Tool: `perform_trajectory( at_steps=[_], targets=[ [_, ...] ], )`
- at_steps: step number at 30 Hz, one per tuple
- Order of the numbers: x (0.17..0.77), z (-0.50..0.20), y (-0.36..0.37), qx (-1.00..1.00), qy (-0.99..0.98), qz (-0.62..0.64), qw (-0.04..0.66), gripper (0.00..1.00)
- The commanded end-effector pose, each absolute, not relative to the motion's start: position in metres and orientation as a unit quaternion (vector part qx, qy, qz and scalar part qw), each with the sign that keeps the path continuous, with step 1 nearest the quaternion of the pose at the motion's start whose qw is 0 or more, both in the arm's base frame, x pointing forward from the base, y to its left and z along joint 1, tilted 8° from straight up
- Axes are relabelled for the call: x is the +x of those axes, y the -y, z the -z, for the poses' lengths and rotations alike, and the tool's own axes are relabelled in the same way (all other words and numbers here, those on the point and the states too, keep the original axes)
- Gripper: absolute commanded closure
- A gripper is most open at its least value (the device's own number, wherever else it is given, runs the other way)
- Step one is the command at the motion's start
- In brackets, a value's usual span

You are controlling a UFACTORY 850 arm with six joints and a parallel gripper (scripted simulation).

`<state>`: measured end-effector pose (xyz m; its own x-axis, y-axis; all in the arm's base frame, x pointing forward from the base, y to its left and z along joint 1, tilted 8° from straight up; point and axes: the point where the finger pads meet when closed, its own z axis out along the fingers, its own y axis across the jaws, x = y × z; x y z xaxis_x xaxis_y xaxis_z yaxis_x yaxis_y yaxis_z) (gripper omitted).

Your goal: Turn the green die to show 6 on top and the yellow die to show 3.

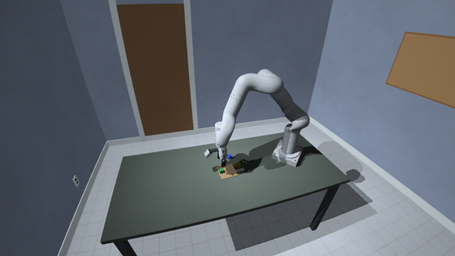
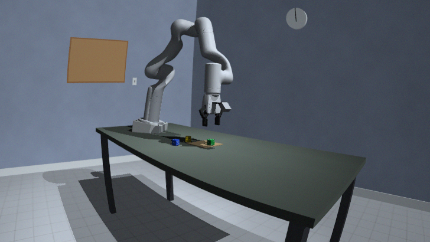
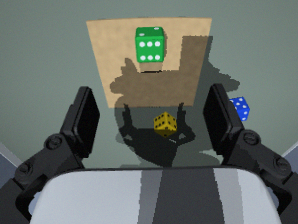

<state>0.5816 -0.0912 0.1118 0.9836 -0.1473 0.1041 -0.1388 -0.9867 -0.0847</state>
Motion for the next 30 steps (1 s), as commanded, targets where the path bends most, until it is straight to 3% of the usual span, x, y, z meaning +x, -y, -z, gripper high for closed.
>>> perform_trajectory(
  at_steps=[1,20,30],
  targets=[
    [0.582,-0.113,0.091,-0.995,-0.072,0.056,0.038,0.00],
    [0.581,-0.113,0.091,-0.996,-0.058,0.057,0.038,0.00],
    [0.565,-0.110,0.091,-0.995,0.075,0.063,0.034,0.00]
  ],
)
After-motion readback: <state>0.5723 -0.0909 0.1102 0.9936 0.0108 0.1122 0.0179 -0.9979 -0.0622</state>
